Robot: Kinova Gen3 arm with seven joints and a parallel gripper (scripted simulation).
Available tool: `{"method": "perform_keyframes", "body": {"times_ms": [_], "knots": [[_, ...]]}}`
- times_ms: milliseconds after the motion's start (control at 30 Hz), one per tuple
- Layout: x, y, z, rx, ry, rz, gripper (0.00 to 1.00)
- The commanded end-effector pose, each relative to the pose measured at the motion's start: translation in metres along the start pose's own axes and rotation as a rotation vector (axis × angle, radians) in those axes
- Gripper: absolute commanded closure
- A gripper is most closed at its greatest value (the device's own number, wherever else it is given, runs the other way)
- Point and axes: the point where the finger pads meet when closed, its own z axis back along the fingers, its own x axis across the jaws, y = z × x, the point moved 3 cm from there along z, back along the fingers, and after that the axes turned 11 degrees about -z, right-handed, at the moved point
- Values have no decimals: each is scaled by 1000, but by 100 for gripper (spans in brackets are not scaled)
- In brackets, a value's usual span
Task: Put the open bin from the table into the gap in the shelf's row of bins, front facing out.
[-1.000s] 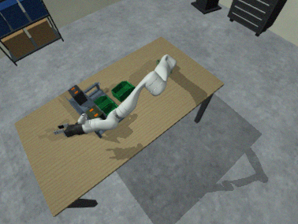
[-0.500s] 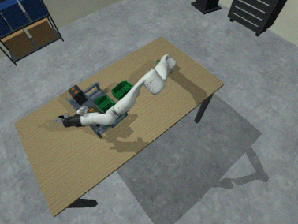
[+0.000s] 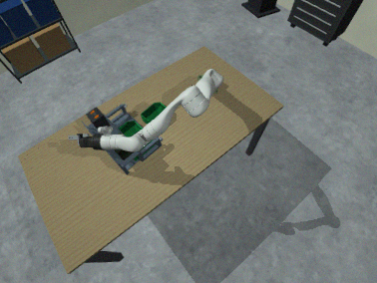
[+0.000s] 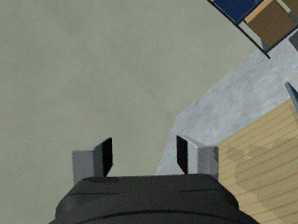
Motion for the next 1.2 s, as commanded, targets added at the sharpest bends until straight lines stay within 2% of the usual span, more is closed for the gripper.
{"method": "perform_keyframes", "body": {"times_ms": [0, 67, 567, 667, 1167], "knots": [[0, 25, -3, 44, -8, -57, 0], [0, 25, -3, 44, -8, -57, 0], [30, 98, -4, 201, -69, -296, 0], [30, 103, -4, 210, -69, -305, 0], [66, 169, 7, 378, -115, -551, 0]]}}
